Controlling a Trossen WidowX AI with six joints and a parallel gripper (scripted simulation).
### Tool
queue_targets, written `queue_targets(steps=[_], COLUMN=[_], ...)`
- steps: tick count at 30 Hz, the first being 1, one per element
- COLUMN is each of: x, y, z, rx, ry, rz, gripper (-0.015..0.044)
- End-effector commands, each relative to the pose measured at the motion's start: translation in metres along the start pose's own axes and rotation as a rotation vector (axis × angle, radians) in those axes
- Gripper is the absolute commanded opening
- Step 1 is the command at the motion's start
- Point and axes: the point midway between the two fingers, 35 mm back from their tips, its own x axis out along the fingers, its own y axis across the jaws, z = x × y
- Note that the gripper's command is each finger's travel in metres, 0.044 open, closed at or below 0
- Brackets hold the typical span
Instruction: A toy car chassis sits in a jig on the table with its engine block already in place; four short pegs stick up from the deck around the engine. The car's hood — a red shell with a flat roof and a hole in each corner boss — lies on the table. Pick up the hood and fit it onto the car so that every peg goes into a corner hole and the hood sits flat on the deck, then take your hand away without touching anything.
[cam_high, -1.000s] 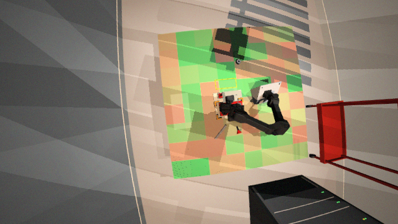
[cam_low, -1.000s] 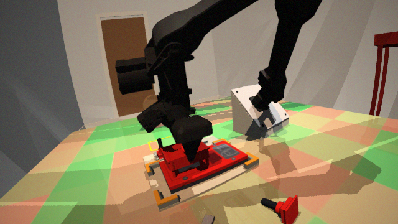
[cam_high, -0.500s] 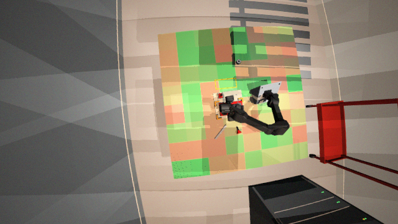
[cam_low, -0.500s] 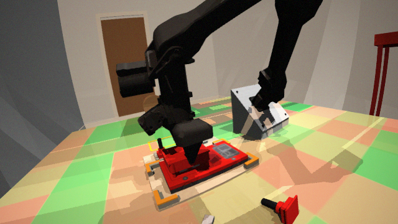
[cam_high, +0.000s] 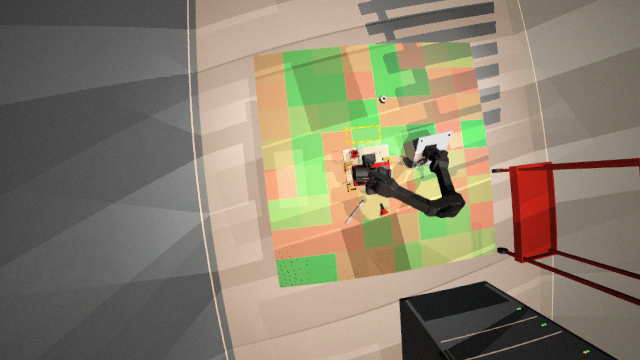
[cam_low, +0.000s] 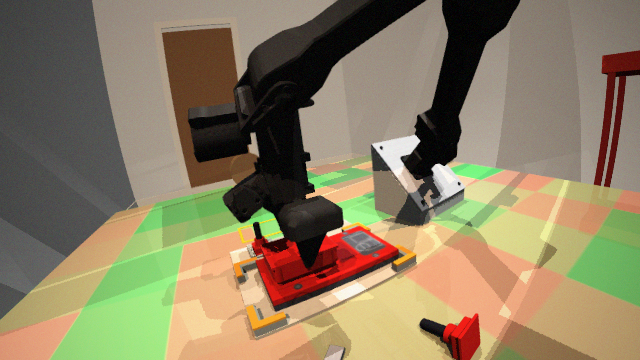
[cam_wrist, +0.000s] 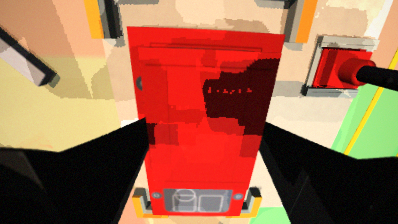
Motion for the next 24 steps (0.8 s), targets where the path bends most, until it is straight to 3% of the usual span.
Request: queue_targets(steps=[1, 17, 24], x=[0.0013, 0.0043, 0.0049], y=[0.0002, 0.0, 0.0001], z=[0.0004, -0.0002, -0.0003], rx=[0.004, 0.0, 0.0], ry=[-0.002, 0.0, 0.0], rz=[0.004, 0.0, 0.0], gripper=[0.0, 0.0, 0.0184])
